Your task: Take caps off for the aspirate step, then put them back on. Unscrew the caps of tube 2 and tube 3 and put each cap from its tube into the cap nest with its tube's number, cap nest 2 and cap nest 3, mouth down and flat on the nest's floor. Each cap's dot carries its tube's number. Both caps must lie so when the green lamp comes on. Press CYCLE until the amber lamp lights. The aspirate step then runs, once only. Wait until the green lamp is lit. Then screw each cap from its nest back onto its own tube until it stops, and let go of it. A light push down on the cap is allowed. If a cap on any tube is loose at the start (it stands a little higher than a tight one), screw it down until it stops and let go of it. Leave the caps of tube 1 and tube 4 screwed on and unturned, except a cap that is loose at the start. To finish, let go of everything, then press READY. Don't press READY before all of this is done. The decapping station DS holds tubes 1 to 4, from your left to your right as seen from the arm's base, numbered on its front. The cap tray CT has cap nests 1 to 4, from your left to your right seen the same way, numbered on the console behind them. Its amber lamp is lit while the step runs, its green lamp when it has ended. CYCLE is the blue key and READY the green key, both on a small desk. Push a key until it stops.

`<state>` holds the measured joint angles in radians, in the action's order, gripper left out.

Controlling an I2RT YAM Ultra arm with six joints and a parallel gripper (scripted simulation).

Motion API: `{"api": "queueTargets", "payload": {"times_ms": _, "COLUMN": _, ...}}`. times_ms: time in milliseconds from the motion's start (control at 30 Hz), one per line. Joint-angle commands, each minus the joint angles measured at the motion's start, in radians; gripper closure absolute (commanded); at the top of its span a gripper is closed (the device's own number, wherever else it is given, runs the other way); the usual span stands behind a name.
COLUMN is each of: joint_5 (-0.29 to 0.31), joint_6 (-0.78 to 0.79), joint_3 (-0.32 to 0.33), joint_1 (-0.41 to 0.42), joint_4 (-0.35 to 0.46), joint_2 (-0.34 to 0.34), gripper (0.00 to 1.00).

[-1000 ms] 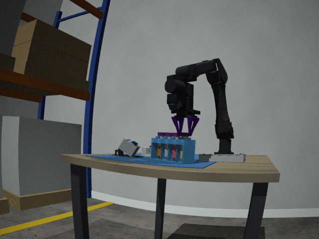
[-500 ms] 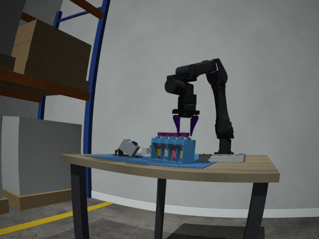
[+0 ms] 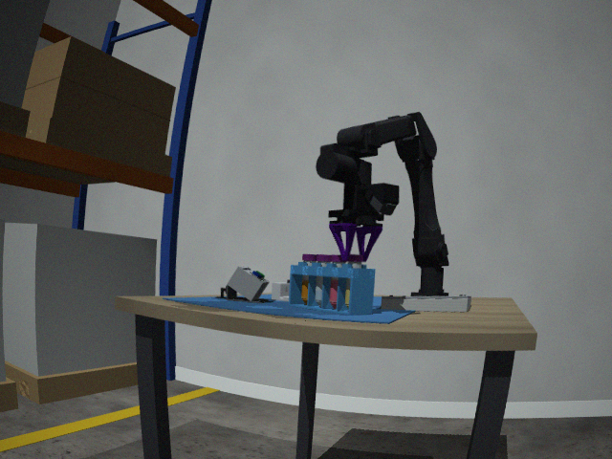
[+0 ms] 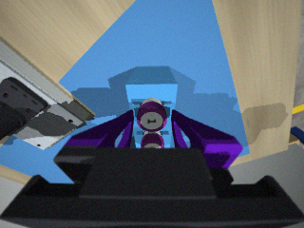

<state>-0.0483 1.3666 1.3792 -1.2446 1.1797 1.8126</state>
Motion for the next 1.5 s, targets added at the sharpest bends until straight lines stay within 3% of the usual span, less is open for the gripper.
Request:
{"api": "queueTargets", "payload": {"times_ms": 0, "joint_5": 0.000, "joint_6": 0.040, "joint_3": 0.004, "joint_1": -0.002, "joint_4": 0.000, "joint_2": -0.013, "gripper": 0.51}}
{"api": "queueTargets", "payload": {"times_ms": 33, "joint_5": 0.000, "joint_6": 0.040, "joint_3": 0.004, "joint_1": -0.002, "joint_4": 0.000, "joint_2": -0.013, "gripper": 0.51}}
{"api": "queueTargets", "payload": {"times_ms": 67, "joint_5": 0.000, "joint_6": 0.040, "joint_3": 0.004, "joint_1": -0.002, "joint_4": 0.000, "joint_2": -0.013, "gripper": 1.00}}
{"api": "queueTargets", "payload": {"times_ms": 567, "joint_5": 0.000, "joint_6": -0.010, "joint_3": 0.004, "joint_1": -0.002, "joint_4": 0.000, "joint_2": -0.013, "gripper": 1.00}}
{"api": "queueTargets", "payload": {"times_ms": 1067, "joint_5": 0.000, "joint_6": -0.760, "joint_3": 0.002, "joint_1": -0.002, "joint_4": -0.002, "joint_2": -0.013, "gripper": 1.00}}
{"api": "queueTargets", "payload": {"times_ms": 1133, "joint_5": 0.000, "joint_6": -0.760, "joint_3": 0.002, "joint_1": -0.002, "joint_4": -0.002, "joint_2": -0.013, "gripper": 1.00}}
{"api": "queueTargets", "payload": {"times_ms": 1467, "joint_5": 0.000, "joint_6": -1.260, "joint_3": 0.001, "joint_1": -0.002, "joint_4": -0.004, "joint_2": -0.013, "gripper": 1.00}}
